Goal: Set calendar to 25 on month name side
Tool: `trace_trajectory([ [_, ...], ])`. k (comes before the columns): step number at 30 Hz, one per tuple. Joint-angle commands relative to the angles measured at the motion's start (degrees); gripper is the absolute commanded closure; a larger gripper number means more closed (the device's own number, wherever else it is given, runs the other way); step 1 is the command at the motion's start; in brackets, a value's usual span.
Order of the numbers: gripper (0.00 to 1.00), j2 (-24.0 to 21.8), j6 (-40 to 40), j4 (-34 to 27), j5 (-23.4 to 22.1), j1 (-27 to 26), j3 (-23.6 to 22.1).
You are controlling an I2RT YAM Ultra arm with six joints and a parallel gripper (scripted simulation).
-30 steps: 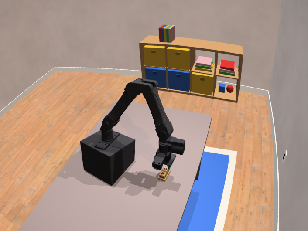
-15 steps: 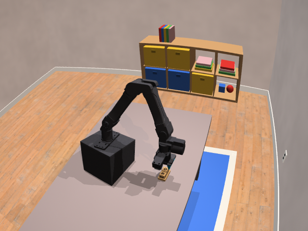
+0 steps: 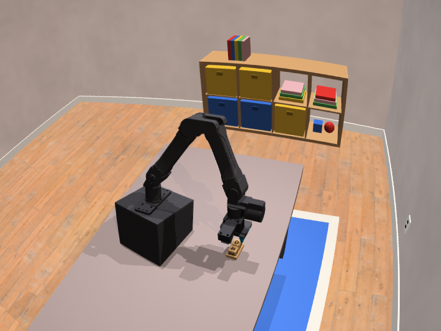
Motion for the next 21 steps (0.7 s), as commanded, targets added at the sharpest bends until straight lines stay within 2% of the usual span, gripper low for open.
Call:
trace_trajectory([
  [1,0.53,-0.1,0.1,0.3,0.2,-0.2,0.2],
  [21,0.53,4.2,1.2,5.1,0.2,0.9,0.0],
])
